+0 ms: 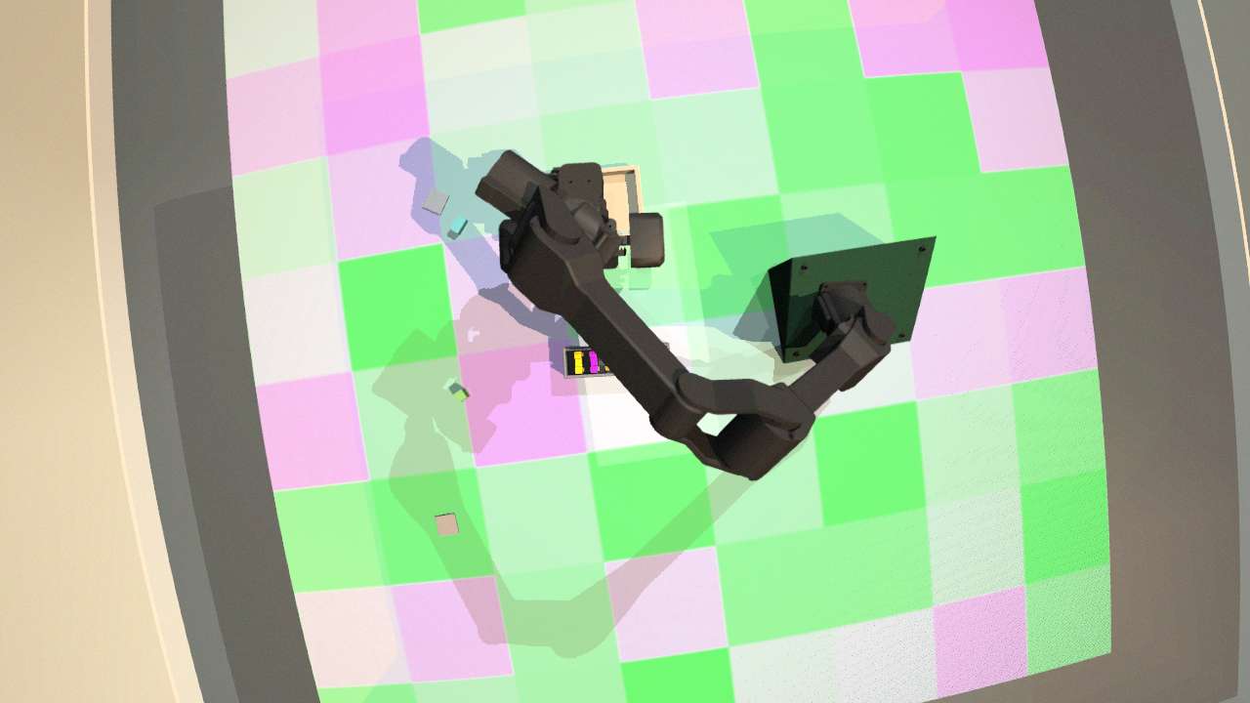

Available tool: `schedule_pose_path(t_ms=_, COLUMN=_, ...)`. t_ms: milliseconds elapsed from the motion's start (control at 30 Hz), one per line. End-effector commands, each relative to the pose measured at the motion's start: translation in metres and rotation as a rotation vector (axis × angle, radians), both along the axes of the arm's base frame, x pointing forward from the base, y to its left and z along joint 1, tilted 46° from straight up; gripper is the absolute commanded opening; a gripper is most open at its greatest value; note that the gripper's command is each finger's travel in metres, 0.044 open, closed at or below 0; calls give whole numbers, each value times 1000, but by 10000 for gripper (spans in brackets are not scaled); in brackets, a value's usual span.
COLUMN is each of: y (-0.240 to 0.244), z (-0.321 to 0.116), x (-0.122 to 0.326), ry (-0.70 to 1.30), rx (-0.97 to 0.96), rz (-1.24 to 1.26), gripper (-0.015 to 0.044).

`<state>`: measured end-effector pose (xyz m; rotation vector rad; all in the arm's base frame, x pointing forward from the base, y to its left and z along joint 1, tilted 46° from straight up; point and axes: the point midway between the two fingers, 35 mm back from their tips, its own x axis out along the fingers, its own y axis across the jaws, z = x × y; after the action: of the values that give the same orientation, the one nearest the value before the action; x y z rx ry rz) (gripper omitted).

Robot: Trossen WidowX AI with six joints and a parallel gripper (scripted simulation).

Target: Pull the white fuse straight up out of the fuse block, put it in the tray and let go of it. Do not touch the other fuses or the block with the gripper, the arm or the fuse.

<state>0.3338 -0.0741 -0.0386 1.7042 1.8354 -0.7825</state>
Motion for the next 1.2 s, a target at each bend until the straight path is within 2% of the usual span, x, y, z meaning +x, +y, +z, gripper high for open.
schedule_pose_path(t_ms=0, y=-20, z=-19, x=-2, ry=-6, rx=-4, rz=6, gripper=0)
schedule_pose_path(t_ms=300, y=-49, z=-54, x=-12, ry=-7, rx=4, rz=9, gripper=0)
schedule_pose_path(t_ms=1167, y=-25, z=-79, x=-15, ry=-7, rx=5, rz=9, gripper=0)
